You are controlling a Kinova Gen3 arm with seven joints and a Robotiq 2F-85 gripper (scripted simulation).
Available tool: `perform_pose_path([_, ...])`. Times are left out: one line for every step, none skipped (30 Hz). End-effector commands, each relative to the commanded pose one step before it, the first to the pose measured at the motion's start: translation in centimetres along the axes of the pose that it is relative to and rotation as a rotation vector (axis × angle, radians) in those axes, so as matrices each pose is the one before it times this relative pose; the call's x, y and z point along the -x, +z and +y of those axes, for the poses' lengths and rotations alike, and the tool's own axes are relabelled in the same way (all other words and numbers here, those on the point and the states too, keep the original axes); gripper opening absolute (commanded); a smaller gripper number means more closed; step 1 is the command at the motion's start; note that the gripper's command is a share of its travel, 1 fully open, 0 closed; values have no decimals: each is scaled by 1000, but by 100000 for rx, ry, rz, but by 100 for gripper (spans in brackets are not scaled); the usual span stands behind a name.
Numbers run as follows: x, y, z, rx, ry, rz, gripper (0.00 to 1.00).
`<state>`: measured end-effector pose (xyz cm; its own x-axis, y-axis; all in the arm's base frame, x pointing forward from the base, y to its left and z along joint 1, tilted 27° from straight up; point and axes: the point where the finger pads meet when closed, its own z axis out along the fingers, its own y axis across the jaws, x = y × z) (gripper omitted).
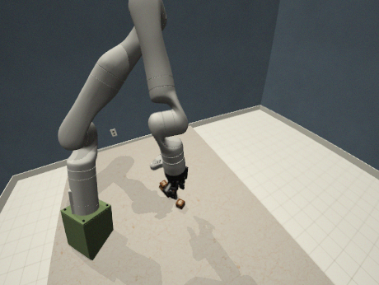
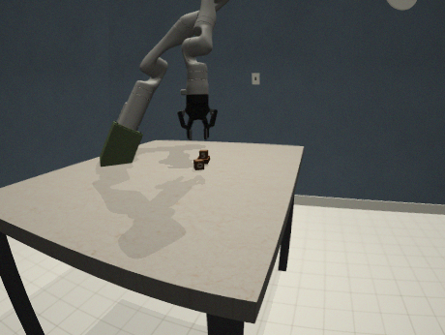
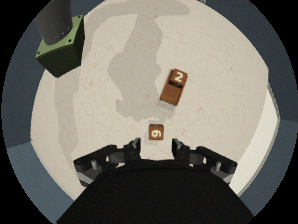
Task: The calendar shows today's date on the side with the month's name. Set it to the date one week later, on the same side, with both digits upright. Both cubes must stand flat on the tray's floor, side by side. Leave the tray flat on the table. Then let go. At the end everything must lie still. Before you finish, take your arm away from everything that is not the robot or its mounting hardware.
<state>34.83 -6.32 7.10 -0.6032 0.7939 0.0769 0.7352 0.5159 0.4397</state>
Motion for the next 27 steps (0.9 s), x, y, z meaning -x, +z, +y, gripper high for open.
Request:
perform_pose_path([50,-62,36,92,-41,-186,100])
perform_pose_path([0,0,0,0,0,0,100])
perform_pose_path([0,0,0,0,0,0,100])
perform_pose_path([0,0,0,0,0,0,100])
perform_pose_path([0,0,0,0,0,0,100])
perform_pose_path([0,0,0,0,0,0,100])
perform_pose_path([0,0,0,0,0,0,100])
perform_pose_path([0,0,0,0,0,0,100])
perform_pose_path([0,0,0,0,0,0,100])
perform_pose_path([0,0,0,0,0,0,100])
perform_pose_path([0,0,0,0,0,0,100])
perform_pose_path([0,0,0,0,0,0,100])
perform_pose_path([0,0,0,0,0,0,100])
perform_pose_path([0,0,0,0,0,0,100])
perform_pose_path([0,0,0,0,0,0,100])
perform_pose_path([0,0,0,0,0,0,100])
perform_pose_path([0,0,0,0,0,0,100])
perform_pose_path([0,0,0,0,0,0,100])
perform_pose_path([0,0,0,0,0,0,100])
perform_pose_path([0,0,0,0,0,0,100])
perform_pose_path([0,0,0,0,-4,0,100])
perform_pose_path([0,0,0,-1,-28,1,100])
perform_pose_path([-1,1,-1,-2,-73,2,100])
perform_pose_path([-1,1,-1,-4,-139,4,100])
perform_pose_path([-2,2,-2,-6,-222,6,100])
perform_pose_path([-2,3,-3,-8,-322,9,100])
perform_pose_path([-3,4,-4,-11,-436,13,100])
